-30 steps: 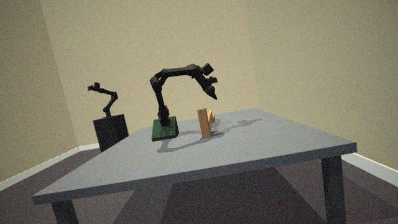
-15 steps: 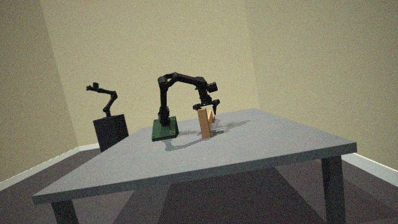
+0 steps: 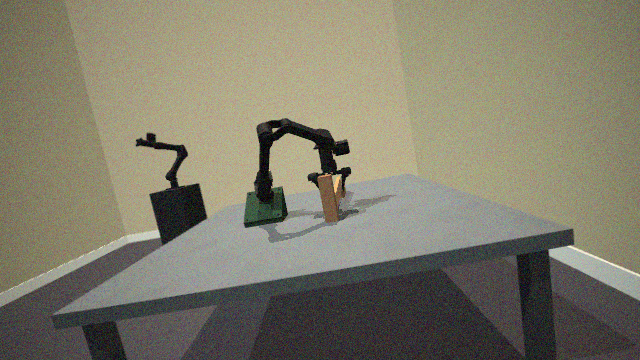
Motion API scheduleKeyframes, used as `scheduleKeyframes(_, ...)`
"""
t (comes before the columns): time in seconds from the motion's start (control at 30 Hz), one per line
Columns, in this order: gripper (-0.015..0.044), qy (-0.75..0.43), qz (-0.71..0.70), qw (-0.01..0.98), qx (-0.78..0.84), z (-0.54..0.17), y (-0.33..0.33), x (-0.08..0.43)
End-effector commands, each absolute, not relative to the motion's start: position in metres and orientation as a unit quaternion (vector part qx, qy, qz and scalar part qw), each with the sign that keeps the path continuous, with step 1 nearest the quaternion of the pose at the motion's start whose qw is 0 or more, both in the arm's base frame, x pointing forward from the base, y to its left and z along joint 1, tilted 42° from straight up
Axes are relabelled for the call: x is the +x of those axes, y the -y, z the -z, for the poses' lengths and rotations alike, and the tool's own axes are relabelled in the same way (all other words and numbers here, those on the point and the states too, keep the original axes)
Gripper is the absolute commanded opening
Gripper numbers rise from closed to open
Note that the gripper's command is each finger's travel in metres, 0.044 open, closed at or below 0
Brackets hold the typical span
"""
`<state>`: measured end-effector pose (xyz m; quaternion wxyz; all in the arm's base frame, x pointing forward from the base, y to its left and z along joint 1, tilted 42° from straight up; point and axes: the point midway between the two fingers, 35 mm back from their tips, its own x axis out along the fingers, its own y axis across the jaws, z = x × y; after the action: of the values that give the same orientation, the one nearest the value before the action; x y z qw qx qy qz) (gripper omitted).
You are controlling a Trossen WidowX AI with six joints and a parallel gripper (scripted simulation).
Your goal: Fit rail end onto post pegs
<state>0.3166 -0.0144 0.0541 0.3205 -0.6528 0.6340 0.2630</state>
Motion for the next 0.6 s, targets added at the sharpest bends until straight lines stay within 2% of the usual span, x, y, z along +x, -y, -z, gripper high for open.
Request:
scheduleKeyframes(0.0, 0.0440, -0.635, -0.263, 0.316, -0.654, -0.049, 0.019, 0.316)
scheduleKeyframes(0.57, 0.0440, -0.635, -0.263, 0.316, -0.654, -0.029, 0.037, 0.319)
